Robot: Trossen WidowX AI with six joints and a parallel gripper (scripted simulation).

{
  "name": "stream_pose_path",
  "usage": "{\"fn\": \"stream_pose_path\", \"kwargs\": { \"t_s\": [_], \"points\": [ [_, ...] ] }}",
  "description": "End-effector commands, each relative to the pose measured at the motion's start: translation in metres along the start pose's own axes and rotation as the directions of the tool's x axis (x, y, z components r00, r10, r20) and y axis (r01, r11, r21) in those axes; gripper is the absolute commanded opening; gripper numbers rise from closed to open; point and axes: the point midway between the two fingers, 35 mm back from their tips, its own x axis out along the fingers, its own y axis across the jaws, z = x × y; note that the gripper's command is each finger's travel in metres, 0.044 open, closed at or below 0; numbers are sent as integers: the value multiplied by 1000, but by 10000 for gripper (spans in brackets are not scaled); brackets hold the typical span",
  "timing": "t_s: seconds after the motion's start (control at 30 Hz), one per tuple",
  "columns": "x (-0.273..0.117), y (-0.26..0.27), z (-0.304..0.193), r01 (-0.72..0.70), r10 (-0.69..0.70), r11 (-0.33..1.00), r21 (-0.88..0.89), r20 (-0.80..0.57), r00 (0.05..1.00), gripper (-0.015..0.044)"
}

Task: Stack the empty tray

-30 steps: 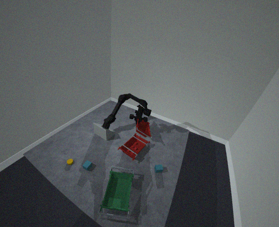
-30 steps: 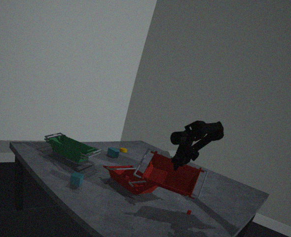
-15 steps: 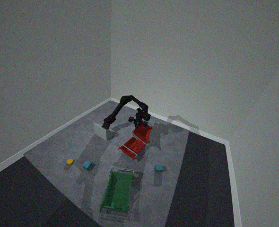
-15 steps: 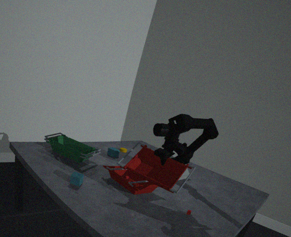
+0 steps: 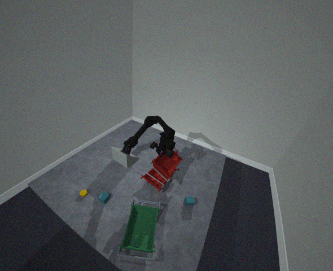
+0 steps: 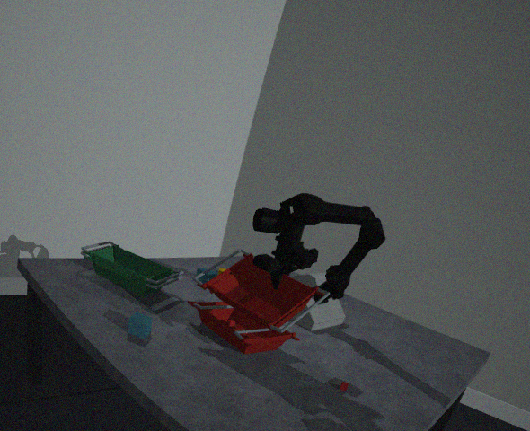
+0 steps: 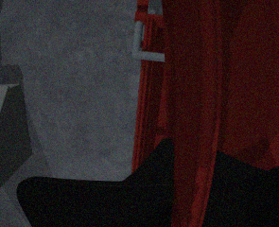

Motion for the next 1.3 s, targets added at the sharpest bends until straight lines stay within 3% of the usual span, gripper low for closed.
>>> {"fn": "stream_pose_path", "kwargs": {
  "t_s": [0.0,0.23,1.27],
  "points": [
    [-10,-3,-19,38,-39,997,63,13,999,0],
    [-12,-1,-46,48,-54,988,147,38,998,0],
    [-12,-1,-46,48,-54,988,147,38,998,0]
  ]
}}
